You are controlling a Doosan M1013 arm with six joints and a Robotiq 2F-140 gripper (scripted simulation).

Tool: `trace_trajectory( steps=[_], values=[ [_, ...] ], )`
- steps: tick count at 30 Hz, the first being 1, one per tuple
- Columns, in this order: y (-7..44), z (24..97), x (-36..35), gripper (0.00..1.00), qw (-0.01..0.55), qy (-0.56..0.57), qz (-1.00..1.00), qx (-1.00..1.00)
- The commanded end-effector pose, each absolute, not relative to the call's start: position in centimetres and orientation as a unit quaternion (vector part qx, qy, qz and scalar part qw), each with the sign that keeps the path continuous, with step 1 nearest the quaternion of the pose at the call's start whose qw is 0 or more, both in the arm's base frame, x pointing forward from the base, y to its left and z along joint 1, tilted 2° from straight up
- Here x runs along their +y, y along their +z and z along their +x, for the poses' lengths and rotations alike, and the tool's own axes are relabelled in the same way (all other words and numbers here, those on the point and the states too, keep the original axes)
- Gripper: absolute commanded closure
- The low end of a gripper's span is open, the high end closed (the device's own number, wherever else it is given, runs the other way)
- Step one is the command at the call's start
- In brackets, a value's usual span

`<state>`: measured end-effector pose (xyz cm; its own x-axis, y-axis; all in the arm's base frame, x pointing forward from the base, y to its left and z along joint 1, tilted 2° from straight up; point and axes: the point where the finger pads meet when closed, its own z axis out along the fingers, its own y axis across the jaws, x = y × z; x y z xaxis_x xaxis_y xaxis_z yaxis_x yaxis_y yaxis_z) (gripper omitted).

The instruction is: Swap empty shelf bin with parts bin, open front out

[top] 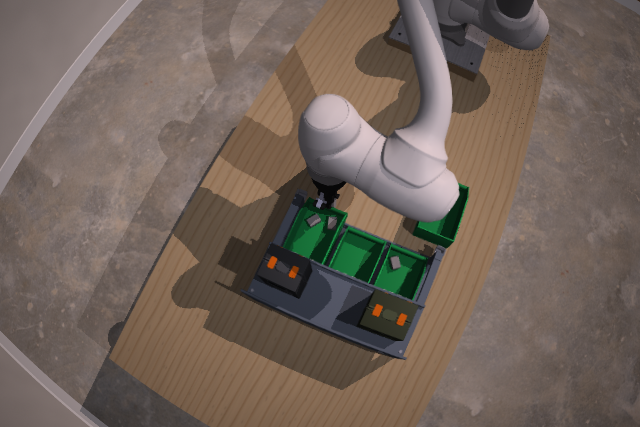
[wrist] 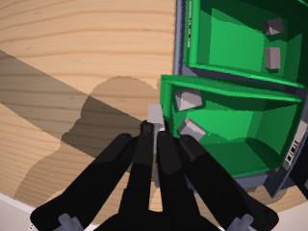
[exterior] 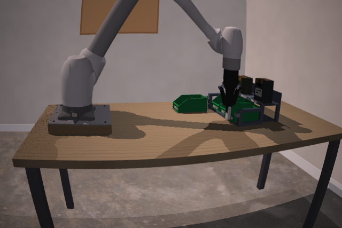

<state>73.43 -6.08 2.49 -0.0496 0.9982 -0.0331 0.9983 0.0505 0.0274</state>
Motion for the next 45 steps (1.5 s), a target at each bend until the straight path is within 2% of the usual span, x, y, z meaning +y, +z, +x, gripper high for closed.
trace_trajectory(
  steps=[1, 45],
  values=[
    [2.5, 73.8, -6.1, 0.90, 0.021, -0.001, 0.689, 0.724],
    [2.6, 76.1, -5.9, 0.90, 0.021, -0.001, 0.689, 0.724]
  ],
)
